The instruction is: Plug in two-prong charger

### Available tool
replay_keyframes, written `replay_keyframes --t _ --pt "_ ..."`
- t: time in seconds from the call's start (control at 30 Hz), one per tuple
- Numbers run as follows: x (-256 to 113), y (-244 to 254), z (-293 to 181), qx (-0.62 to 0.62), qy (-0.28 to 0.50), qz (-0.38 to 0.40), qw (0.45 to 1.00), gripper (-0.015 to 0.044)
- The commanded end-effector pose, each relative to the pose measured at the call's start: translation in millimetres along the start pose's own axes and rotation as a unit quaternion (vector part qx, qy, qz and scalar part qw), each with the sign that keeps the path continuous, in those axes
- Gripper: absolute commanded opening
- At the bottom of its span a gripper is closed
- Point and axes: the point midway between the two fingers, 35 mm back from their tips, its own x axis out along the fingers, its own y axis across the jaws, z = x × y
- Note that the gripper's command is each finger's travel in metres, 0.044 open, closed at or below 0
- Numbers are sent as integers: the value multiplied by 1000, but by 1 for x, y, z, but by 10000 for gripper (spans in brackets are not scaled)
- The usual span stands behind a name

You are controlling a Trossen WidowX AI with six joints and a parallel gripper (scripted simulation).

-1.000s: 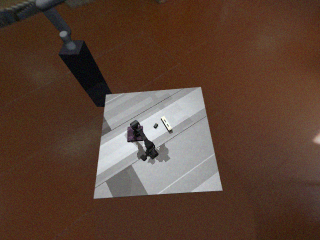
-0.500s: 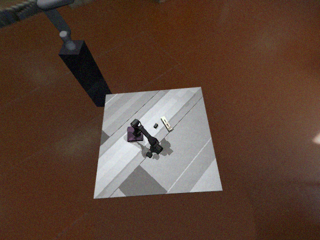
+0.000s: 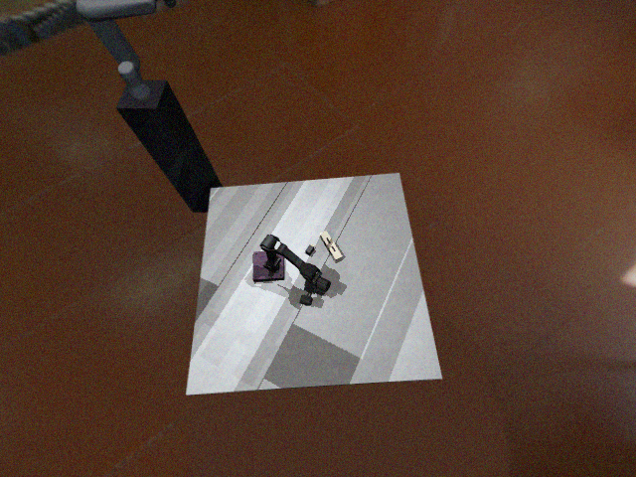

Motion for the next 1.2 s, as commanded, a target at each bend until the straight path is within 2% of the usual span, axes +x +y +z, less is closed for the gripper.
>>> replay_keyframes --t 0.0,1.17 --pt "-5 16 4 -30 -8 9 999 440" --pt "-54 146 8 -263 -67 64 960 440"
